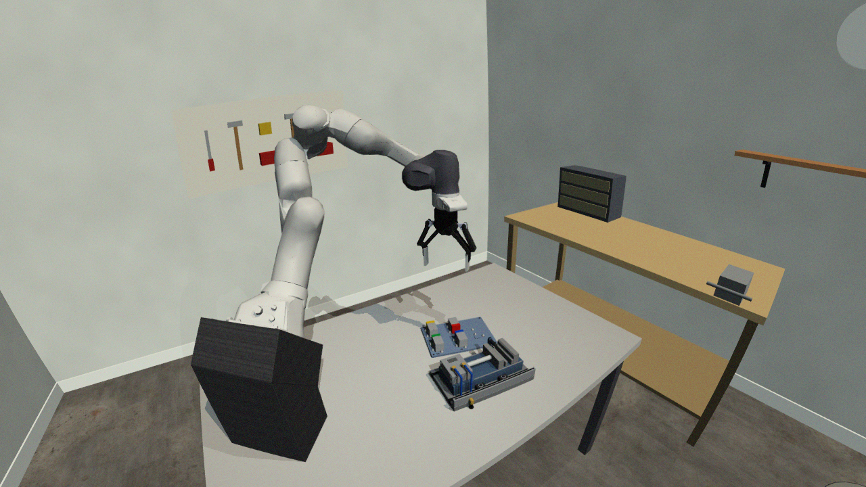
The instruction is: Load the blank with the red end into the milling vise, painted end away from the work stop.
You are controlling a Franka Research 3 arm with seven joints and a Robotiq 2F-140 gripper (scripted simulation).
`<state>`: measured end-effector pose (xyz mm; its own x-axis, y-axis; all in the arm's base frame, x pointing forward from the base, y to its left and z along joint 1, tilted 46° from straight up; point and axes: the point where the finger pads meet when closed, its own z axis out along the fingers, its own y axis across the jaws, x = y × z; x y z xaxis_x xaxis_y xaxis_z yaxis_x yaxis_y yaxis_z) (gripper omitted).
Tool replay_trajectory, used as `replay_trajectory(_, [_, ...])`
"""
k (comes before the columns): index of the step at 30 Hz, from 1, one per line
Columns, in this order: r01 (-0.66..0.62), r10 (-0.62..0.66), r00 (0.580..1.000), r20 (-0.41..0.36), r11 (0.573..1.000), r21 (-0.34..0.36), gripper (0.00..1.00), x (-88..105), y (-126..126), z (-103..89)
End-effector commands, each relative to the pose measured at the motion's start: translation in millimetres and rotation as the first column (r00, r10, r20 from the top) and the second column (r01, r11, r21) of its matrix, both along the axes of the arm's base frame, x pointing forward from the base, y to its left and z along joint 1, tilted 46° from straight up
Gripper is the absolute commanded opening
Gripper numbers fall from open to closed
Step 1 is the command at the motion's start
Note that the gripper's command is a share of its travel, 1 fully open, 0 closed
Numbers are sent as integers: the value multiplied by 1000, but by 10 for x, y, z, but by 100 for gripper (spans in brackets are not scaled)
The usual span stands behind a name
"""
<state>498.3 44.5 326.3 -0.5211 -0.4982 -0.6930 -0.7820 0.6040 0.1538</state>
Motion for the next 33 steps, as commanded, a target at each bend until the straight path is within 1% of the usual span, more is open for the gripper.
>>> replay_trajectory(1, [-101,105,990,97,993,-54,100,5,-25,-5])
replay_trajectory(12, [-98,103,990,92,994,-52,100,4,-15,-1])
replay_trajectory(16, [-212,236,952,195,968,-133,100,5,-27,-5])
replay_trajectory(29, [-211,233,954,191,969,-130,100,4,-17,-1])
replay_trajectory(33, [-310,365,888,280,925,-222,100,6,-28,-6])
